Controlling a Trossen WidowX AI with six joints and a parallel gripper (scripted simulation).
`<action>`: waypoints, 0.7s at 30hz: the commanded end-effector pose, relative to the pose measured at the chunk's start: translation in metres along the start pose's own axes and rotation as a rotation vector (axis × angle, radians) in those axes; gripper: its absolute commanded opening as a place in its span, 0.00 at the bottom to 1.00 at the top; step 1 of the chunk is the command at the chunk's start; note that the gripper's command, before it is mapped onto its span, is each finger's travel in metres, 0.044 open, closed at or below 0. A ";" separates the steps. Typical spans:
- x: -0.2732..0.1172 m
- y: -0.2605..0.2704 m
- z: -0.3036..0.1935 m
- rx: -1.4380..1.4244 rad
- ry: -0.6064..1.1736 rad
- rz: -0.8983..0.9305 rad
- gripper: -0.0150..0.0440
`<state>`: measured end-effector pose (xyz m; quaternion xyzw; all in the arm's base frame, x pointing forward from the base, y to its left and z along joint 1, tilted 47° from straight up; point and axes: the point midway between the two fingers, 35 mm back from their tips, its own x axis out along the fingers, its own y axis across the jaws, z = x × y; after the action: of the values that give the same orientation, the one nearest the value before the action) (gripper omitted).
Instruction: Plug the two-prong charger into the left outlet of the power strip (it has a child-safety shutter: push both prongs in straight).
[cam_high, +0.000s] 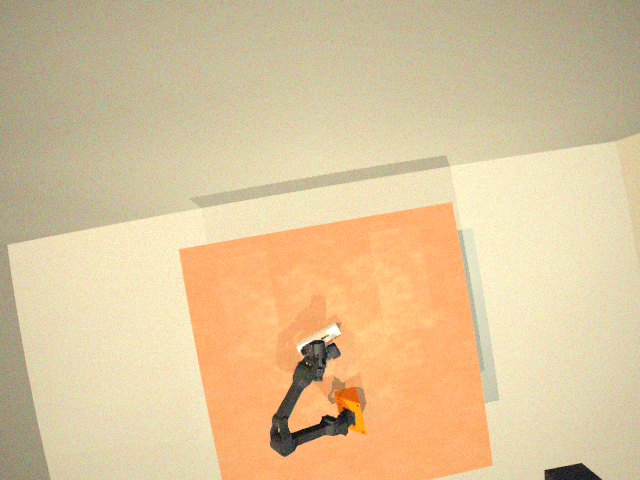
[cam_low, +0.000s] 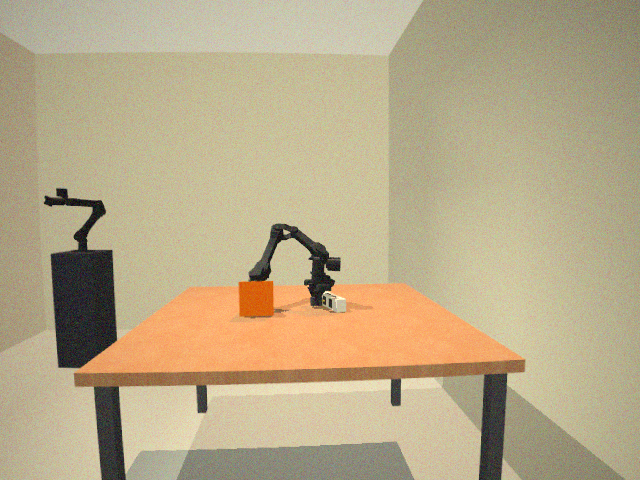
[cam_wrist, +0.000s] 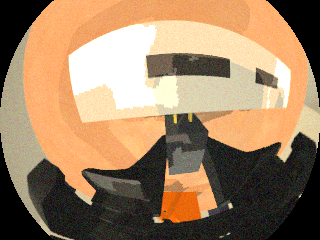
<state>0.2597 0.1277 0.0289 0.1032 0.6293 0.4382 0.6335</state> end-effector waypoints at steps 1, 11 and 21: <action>0.000 0.001 0.000 0.006 -0.001 0.004 0.25; 0.000 0.001 0.002 0.006 -0.001 0.004 0.25; 0.000 0.000 0.002 0.006 -0.001 0.004 0.25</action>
<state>0.2611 0.1281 0.0299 0.1028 0.6285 0.4384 0.6342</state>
